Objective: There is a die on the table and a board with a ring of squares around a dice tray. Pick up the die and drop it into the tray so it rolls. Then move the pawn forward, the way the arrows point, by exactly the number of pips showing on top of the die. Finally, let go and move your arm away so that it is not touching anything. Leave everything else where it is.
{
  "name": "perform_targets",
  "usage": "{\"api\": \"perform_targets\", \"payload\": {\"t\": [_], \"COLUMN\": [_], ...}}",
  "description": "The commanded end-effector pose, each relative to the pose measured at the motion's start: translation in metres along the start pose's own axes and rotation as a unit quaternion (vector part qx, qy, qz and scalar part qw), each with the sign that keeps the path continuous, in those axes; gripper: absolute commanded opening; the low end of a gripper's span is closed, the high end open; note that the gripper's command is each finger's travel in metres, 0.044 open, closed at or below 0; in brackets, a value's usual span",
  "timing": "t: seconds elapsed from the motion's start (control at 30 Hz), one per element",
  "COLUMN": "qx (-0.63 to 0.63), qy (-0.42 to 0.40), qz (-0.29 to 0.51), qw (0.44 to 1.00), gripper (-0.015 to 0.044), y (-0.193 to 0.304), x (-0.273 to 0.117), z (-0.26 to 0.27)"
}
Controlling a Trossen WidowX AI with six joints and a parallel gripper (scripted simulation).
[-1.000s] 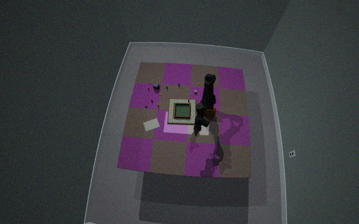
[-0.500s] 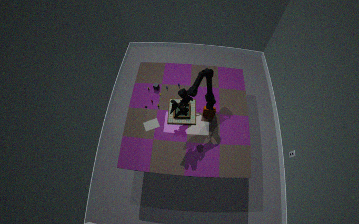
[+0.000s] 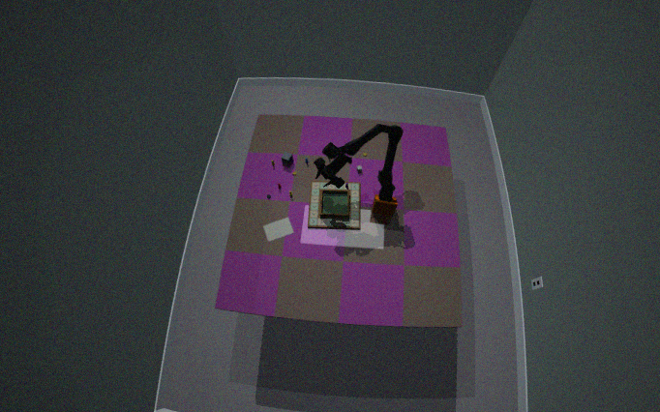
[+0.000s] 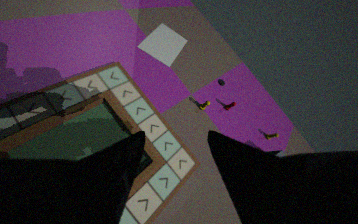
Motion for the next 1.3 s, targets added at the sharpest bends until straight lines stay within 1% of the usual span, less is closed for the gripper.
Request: {"api": "perform_targets", "payload": {"t": [0.0, 0.13, 0.27, 0.37, 0.43, 0.8, 0.97, 1.27], "qx": [0.096, 0.18, 0.258, 0.312, 0.332, 0.335, 0.335, 0.335], "qy": [-0.029, -0.054, -0.076, -0.091, -0.097, -0.098, -0.098, -0.098], "qz": [0.094, 0.18, 0.265, 0.326, 0.352, 0.355, 0.355, 0.355], "qw": [0.991, 0.966, 0.926, 0.888, 0.87, 0.867, 0.867, 0.867], "gripper": [0.0275, 0.0275, 0.0275, 0.0275, 0.0275, 0.0275, 0.0275, 0.0275], "y": [0.057, 0.105, 0.146, 0.171, 0.18, 0.184, 0.191, 0.197], "x": [-0.013, -0.031, -0.054, -0.075, -0.084, -0.088, -0.078, -0.07], "z": [0.005, 0.017, 0.036, 0.054, 0.062, 0.064, 0.07, 0.074]}}
Point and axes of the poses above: the point midway between the two fingers, 35 mm back from their tips, its own x axis out along the fingers, its own z axis across the jaws, y = z × x, the point moved 9 cm from there along -x, back along the fingers, and after that the axes turned 10 degrees about -x, right-handed, at the moved point
